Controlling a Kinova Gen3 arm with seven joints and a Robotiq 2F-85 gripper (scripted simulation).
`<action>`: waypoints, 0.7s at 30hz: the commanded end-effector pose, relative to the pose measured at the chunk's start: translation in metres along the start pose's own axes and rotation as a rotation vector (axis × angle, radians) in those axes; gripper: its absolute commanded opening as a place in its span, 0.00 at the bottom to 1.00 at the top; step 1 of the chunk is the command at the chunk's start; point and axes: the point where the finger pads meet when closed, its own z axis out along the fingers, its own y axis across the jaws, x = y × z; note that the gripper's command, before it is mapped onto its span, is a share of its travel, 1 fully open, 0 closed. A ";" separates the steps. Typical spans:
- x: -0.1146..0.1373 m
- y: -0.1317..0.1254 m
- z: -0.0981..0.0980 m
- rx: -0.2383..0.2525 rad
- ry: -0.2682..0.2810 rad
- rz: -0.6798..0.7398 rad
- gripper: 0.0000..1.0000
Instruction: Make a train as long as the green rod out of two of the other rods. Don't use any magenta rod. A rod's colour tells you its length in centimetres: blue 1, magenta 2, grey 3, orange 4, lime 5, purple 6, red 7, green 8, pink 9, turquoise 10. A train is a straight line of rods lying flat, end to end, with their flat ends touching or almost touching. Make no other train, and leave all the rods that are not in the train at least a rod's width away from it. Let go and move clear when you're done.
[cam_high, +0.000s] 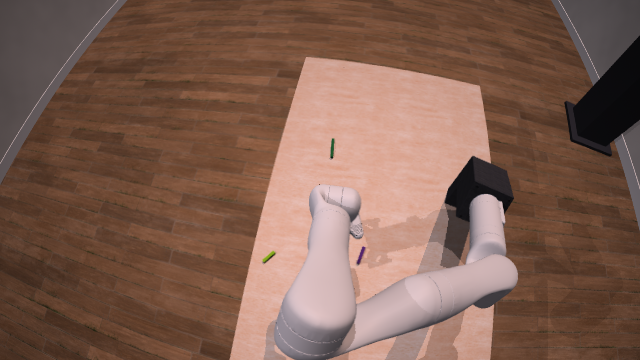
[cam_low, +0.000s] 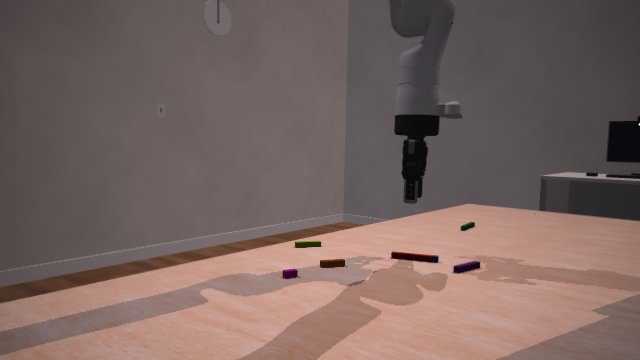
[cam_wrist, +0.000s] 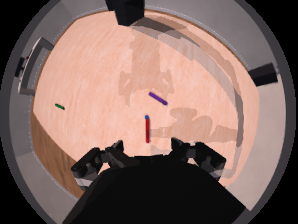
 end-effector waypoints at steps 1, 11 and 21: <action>0.002 0.001 -0.002 -0.003 0.002 0.006 1.00; 0.002 0.001 -0.002 -0.003 0.002 0.005 1.00; 0.007 0.000 -0.002 0.003 0.021 0.000 1.00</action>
